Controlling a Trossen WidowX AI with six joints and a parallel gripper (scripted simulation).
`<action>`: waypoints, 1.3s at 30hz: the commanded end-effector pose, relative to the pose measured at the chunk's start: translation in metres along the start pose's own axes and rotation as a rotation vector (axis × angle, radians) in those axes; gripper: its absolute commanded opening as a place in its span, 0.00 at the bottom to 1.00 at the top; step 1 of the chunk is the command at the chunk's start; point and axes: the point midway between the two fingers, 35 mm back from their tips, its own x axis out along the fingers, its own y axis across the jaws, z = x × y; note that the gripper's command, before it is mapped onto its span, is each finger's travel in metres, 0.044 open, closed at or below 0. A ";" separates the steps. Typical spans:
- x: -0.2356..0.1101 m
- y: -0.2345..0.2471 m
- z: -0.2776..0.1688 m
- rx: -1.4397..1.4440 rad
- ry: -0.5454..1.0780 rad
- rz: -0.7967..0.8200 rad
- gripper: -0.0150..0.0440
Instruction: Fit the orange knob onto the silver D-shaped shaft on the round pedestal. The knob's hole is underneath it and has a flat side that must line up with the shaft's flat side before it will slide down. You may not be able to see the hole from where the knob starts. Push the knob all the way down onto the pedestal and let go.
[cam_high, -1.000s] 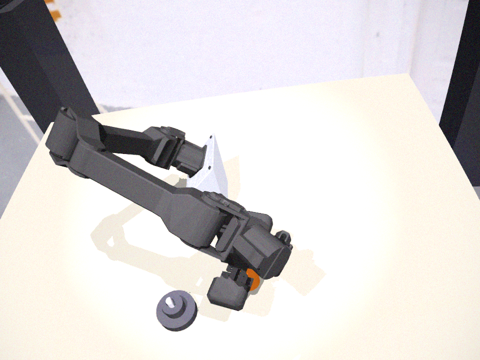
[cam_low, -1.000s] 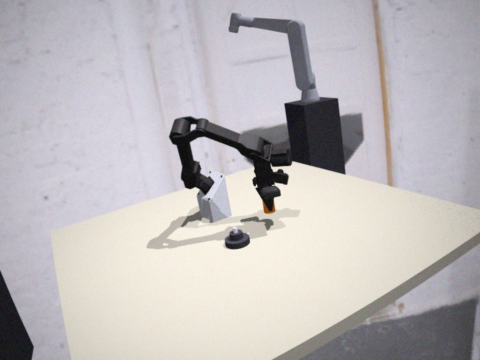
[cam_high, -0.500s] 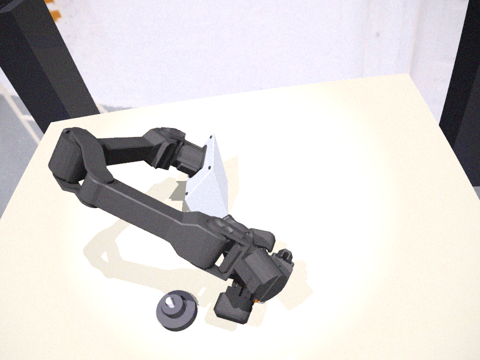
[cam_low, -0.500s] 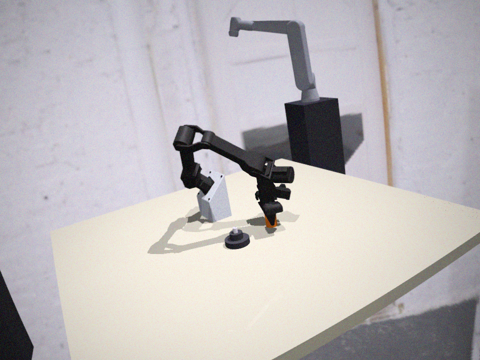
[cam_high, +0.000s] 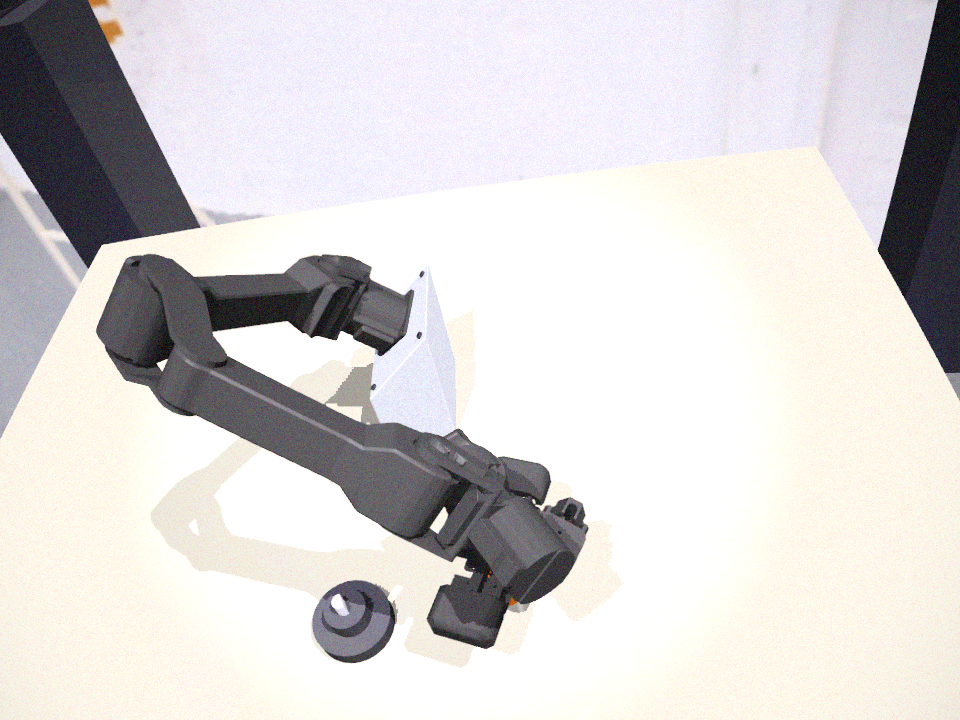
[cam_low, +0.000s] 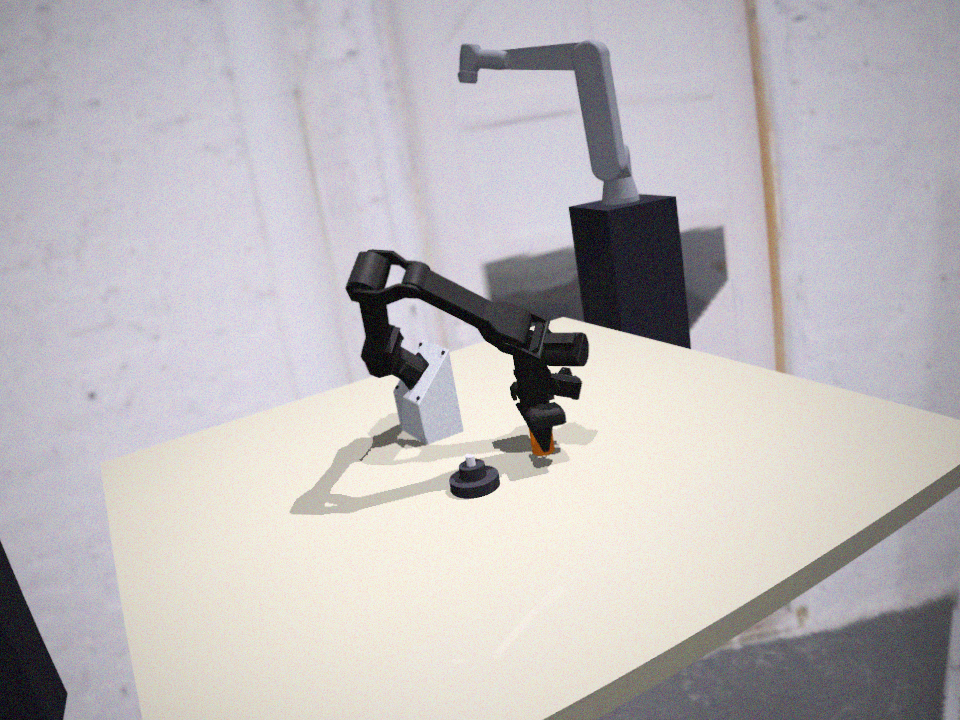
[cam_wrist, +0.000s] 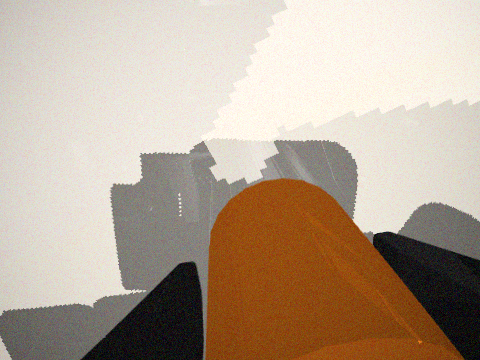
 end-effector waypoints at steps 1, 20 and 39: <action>0.000 0.000 0.000 0.001 0.000 0.001 0.66; -0.082 0.001 0.001 -0.003 -0.004 -0.004 1.00; -0.049 0.000 0.002 -0.003 -0.005 -0.004 1.00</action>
